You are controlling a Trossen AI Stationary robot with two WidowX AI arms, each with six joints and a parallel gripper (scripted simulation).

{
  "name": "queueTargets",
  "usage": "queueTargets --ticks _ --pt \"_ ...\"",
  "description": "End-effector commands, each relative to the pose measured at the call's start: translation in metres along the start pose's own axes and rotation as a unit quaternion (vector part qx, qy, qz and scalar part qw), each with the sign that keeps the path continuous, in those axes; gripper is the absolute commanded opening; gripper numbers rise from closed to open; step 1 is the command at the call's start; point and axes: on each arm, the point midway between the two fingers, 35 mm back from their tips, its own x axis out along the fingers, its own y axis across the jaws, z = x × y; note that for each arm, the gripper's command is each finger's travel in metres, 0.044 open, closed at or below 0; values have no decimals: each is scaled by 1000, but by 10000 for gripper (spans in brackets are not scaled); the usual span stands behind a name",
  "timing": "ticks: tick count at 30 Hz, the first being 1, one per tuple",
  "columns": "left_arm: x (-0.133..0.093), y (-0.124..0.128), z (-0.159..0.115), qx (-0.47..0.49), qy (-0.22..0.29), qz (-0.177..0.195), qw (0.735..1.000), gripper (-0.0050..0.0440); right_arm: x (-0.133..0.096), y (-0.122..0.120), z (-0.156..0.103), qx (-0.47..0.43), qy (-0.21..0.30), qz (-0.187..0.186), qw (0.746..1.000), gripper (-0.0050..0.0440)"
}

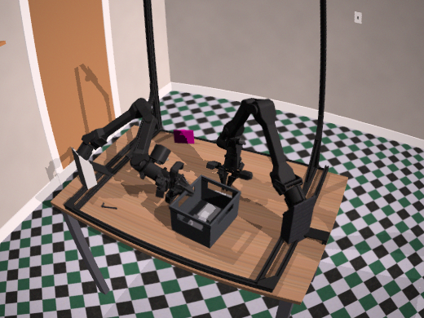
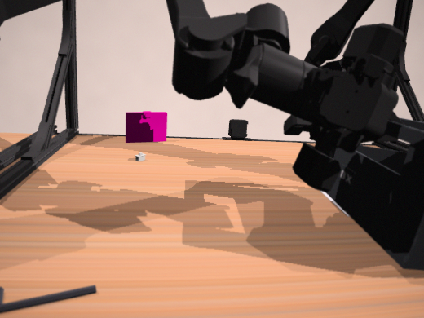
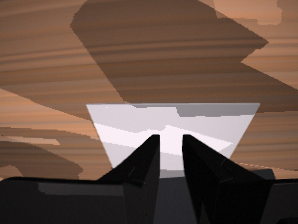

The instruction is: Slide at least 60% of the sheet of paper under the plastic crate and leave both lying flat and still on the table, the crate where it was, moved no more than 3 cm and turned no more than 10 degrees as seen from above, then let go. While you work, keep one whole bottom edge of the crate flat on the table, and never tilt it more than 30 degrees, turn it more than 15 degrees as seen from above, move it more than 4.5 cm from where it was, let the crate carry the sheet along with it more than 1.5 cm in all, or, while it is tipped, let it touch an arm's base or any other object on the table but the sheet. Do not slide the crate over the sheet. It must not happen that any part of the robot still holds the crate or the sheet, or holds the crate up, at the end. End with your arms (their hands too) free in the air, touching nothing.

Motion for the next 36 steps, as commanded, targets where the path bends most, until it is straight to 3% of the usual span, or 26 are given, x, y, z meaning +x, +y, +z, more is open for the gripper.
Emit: queueTargets --ticks 1,36 --pt "10 -2 4 1 3 -3 1000 60 -4 43 2 -5 -5 58 998 0" --pt "23 -2 12 1 3 -3 1000 60 -4 43 2 -5 -5 58 998 0"
